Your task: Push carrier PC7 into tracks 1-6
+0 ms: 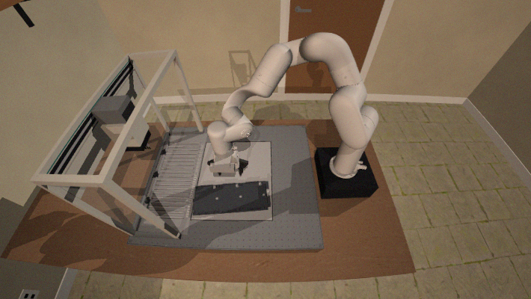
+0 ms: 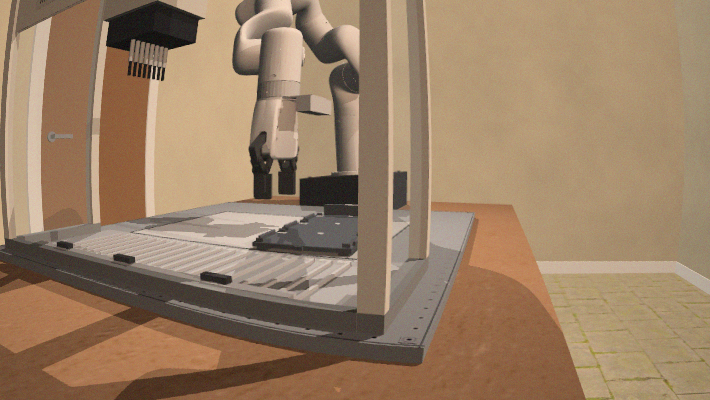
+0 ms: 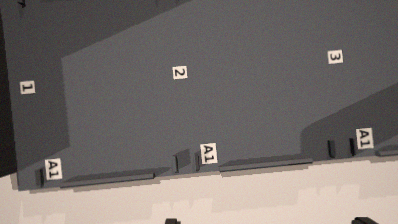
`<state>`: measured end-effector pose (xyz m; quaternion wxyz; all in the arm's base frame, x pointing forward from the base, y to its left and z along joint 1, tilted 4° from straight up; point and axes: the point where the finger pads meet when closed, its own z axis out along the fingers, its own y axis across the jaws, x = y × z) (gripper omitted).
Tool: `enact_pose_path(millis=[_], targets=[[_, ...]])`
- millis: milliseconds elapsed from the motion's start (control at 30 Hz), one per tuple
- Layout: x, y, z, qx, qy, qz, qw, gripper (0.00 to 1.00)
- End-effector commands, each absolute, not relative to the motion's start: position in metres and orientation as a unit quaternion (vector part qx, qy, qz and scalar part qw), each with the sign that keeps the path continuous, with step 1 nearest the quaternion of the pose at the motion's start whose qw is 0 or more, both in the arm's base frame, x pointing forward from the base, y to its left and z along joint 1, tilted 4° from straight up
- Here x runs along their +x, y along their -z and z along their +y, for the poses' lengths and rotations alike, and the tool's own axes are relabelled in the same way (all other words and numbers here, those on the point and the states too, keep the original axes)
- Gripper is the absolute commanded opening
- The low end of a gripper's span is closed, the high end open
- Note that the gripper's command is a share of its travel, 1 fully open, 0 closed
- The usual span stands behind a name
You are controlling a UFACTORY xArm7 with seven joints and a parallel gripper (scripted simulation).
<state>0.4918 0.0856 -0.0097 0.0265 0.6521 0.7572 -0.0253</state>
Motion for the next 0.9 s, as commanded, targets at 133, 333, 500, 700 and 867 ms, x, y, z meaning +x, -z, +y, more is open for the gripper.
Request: enact_pose_path(millis=[133, 333, 500, 700, 867], targets=[[0.494, 0.024, 0.085, 0.652, 0.024, 0.757, 0.028, 1.0], [0.494, 0.031, 0.085, 0.652, 0.024, 0.757, 0.028, 1.0], [0.494, 0.039, 0.084, 0.652, 0.024, 0.757, 0.028, 1.0], [0.494, 0.039, 0.084, 0.652, 0.024, 0.757, 0.028, 1.0], [0.494, 0.039, 0.084, 0.652, 0.024, 0.757, 0.028, 1.0]])
